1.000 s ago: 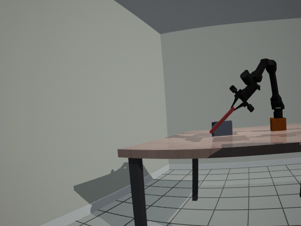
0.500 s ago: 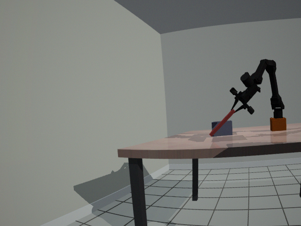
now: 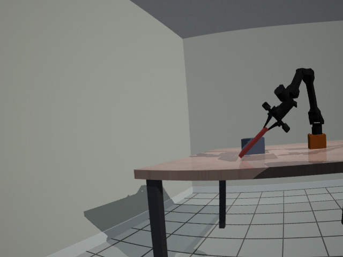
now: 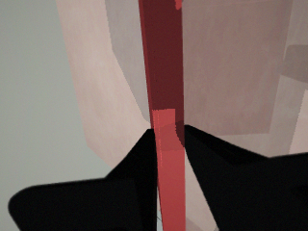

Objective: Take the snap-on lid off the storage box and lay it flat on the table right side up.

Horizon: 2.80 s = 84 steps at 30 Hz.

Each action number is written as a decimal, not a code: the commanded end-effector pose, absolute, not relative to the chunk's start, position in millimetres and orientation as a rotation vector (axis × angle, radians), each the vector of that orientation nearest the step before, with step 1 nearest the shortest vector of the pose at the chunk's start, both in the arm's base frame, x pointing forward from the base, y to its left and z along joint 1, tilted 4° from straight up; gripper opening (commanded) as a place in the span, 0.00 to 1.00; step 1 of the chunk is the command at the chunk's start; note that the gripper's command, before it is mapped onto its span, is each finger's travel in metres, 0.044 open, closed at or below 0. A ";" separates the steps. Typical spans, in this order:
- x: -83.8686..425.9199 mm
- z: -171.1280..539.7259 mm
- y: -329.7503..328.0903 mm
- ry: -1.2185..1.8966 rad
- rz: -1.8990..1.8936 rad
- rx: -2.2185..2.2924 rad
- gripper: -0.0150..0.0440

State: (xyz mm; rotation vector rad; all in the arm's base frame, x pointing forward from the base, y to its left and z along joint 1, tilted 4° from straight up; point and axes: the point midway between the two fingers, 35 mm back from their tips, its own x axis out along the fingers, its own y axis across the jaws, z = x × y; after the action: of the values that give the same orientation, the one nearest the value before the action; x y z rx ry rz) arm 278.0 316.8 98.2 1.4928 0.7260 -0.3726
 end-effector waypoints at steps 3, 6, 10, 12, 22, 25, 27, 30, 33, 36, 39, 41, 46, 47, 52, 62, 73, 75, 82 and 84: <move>279.1 95.6 317.1 0.715 -0.369 1.506 0.25; 279.1 93.2 317.3 0.715 -0.369 1.505 0.25; 279.1 89.9 317.5 0.715 -0.369 1.505 0.25; 279.0 88.3 317.6 0.715 -0.369 1.505 0.25; 279.0 80.3 318.3 0.715 -0.369 1.505 0.25; 279.0 77.9 318.5 0.715 -0.369 1.505 0.25; 279.0 76.3 318.6 0.715 -0.369 1.505 0.25; 278.9 73.9 318.8 0.715 -0.369 1.505 0.25; 278.9 71.5 319.0 0.715 -0.369 1.505 0.25; 278.9 69.1 319.1 0.715 -0.369 1.505 0.25; 278.9 66.7 319.3 0.715 -0.369 1.505 0.25; 278.9 65.0 319.5 0.715 -0.369 1.505 0.25; 278.8 61.0 319.8 0.715 -0.369 1.505 0.25; 278.8 60.2 319.8 0.715 -0.369 1.505 0.25; 278.8 56.2 320.1 0.715 -0.369 1.505 0.25; 278.7 48.2 320.7 0.715 -0.369 1.505 0.25; 278.6 39.3 321.4 0.715 -0.369 1.505 0.25; 278.6 37.7 321.5 0.715 -0.369 1.505 0.25; 278.6 32.1 322.0 0.715 -0.369 1.505 0.25; 278.5 30.5 322.1 0.715 -0.369 1.505 0.25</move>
State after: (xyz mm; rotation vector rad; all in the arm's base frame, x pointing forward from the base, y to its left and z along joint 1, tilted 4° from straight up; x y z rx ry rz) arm 280.7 324.6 42.1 1.5232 0.7045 -0.3538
